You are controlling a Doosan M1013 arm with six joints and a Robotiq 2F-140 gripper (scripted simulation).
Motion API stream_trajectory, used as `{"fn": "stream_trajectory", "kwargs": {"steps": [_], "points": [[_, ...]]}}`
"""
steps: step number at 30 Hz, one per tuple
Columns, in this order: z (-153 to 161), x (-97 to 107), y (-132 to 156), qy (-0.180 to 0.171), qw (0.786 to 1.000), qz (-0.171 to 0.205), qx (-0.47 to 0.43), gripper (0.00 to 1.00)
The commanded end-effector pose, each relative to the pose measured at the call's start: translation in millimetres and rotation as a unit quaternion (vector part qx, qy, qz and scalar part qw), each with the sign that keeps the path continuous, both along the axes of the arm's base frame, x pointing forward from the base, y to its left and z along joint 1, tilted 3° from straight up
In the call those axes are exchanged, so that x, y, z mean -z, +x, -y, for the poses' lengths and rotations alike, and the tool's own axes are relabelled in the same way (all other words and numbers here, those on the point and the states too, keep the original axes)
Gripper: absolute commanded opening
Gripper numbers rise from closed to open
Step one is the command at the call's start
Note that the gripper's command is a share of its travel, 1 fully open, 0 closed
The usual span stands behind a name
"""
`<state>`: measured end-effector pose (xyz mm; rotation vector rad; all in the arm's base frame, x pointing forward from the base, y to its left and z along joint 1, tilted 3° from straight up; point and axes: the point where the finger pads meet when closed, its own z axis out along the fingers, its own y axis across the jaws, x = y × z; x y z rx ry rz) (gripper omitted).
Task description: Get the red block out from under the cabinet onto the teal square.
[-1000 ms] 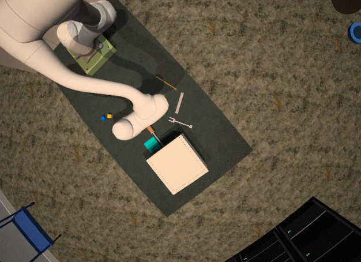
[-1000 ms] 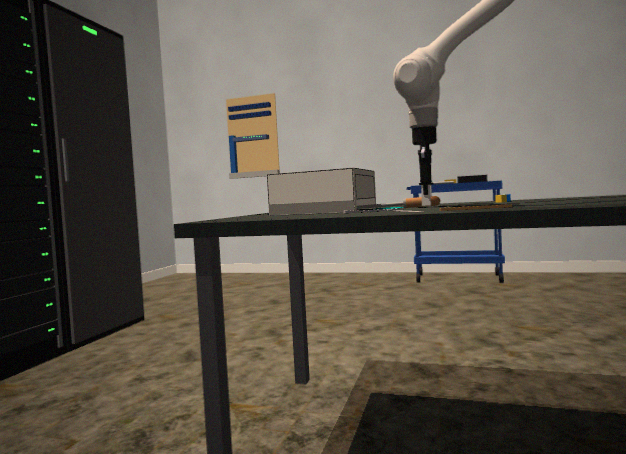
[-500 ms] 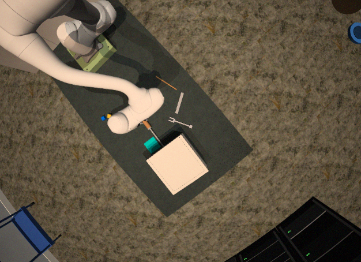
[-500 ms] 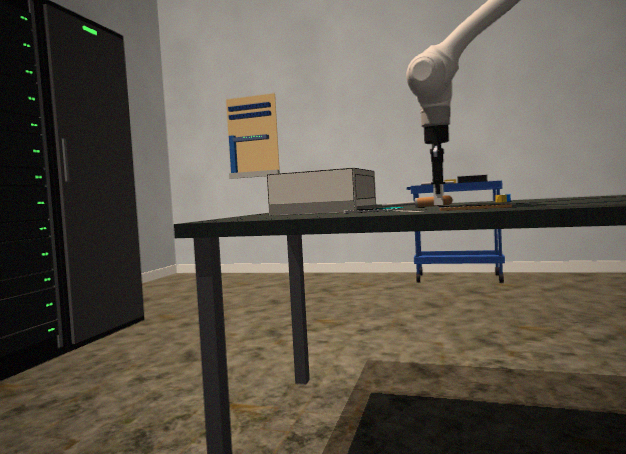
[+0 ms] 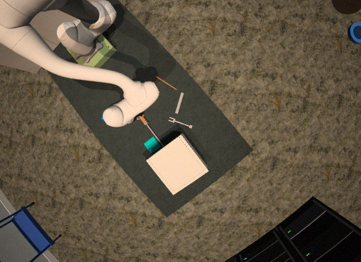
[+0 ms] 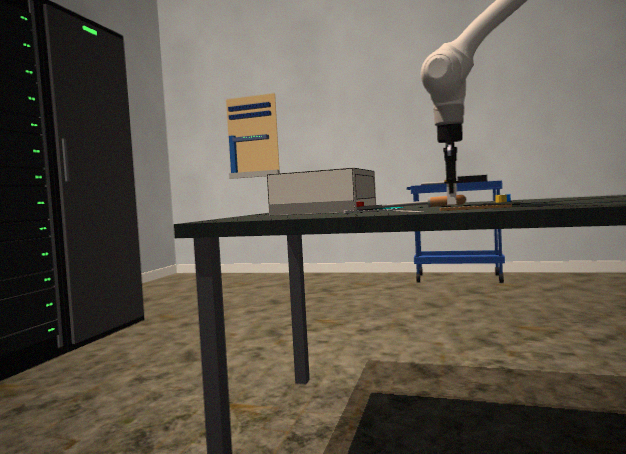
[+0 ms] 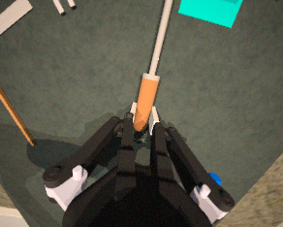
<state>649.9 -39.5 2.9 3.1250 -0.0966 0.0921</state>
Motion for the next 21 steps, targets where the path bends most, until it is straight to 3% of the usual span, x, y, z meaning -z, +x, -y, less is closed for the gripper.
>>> {"fn": "stream_trajectory", "kwargs": {"steps": [1,21], "points": [[0.4,1.8,-16.6,0.000,1.000,0.000,-0.002,0.00],[-2.3,4.4,-60.2,0.000,1.000,0.000,-0.001,0.00]]}}
